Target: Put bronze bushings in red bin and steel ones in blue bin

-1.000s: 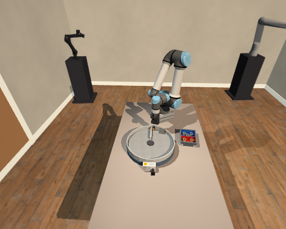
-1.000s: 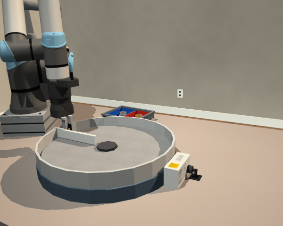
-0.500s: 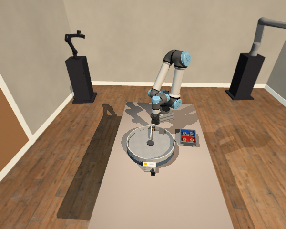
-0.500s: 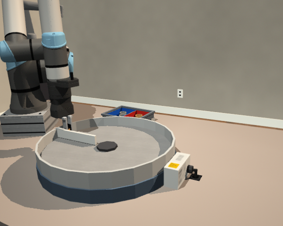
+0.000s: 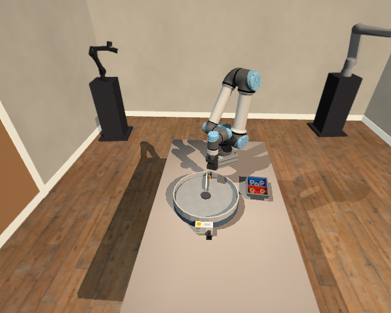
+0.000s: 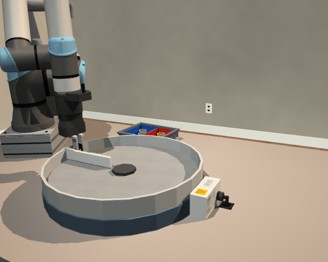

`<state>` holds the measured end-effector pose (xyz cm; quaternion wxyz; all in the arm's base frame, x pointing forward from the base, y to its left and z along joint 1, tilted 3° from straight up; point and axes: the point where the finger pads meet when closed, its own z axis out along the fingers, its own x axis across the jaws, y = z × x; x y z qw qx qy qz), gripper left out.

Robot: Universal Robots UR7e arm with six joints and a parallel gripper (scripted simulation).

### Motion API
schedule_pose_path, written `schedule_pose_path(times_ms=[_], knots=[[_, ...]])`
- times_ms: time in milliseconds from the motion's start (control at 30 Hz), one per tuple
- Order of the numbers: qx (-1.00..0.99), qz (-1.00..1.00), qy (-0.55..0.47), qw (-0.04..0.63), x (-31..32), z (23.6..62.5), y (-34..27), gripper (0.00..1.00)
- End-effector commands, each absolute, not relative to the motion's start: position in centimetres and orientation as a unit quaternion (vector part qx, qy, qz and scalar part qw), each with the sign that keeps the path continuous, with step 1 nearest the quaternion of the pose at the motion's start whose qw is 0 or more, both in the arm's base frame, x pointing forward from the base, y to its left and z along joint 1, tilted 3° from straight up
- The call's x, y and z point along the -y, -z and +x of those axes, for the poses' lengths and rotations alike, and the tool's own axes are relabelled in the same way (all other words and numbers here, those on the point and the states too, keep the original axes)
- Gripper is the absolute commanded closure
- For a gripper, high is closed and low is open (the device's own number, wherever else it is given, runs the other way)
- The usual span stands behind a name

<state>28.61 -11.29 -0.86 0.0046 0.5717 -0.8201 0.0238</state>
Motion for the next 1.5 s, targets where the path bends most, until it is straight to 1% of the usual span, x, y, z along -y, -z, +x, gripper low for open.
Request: schedule_pose_path(times_ms=[0,1467], knots=[[0.82,0.572,-0.024,0.005,11.32,28.63,0.83,1.0],[0.82,0.571,-0.025,0.005,11.29,28.62,0.29,1.0]])
